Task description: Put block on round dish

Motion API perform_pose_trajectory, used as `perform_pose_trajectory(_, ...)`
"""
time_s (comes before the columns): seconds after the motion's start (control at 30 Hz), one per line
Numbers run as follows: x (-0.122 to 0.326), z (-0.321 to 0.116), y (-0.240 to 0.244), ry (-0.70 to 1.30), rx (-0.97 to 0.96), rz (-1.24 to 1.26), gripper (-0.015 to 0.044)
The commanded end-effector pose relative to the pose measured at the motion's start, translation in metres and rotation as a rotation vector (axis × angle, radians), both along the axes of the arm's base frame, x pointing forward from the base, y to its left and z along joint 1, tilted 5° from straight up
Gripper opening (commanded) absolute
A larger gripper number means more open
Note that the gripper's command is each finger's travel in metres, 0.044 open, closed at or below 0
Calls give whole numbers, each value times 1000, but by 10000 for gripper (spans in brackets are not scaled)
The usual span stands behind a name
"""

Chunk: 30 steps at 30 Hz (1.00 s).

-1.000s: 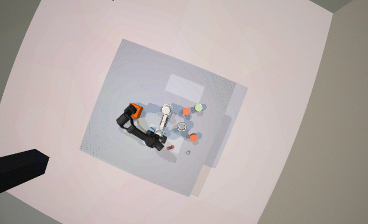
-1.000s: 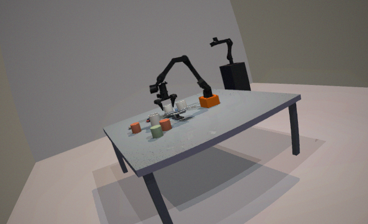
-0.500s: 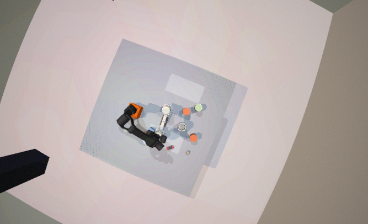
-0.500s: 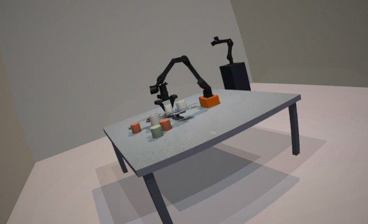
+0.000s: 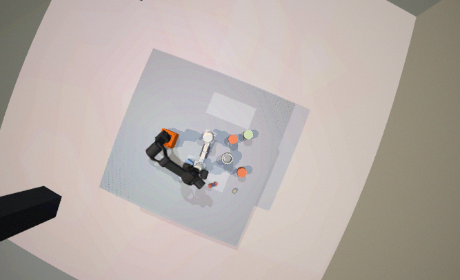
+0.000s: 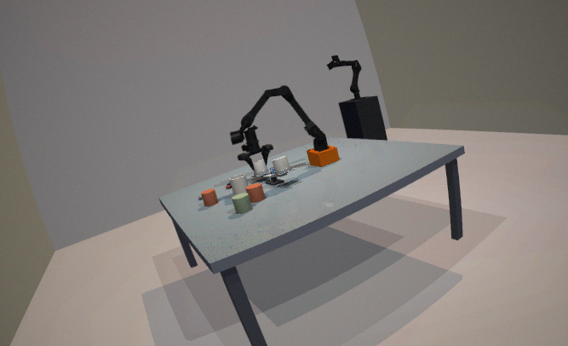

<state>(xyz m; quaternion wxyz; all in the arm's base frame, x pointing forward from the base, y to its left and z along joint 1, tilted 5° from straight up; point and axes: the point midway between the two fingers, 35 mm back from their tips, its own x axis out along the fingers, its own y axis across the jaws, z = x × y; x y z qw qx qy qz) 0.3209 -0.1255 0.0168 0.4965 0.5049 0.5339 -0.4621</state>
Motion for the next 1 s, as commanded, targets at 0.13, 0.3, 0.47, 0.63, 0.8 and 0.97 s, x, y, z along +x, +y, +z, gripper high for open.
perform_pose_trajectory(0.13,4,14,-3,-11,-8,-1,0)
perform_pose_trajectory(0.3,4,20,-4,-11,-8,-1,0)
perform_pose_trajectory(0.47,5,26,-5,-11,-8,-1,0)
perform_pose_trajectory(0.63,6,33,-5,-11,-8,-1,0)
perform_pose_trajectory(0.8,6,39,-6,-11,-8,-1,0)
perform_pose_trajectory(0.97,6,45,-7,-11,-8,-1,0)
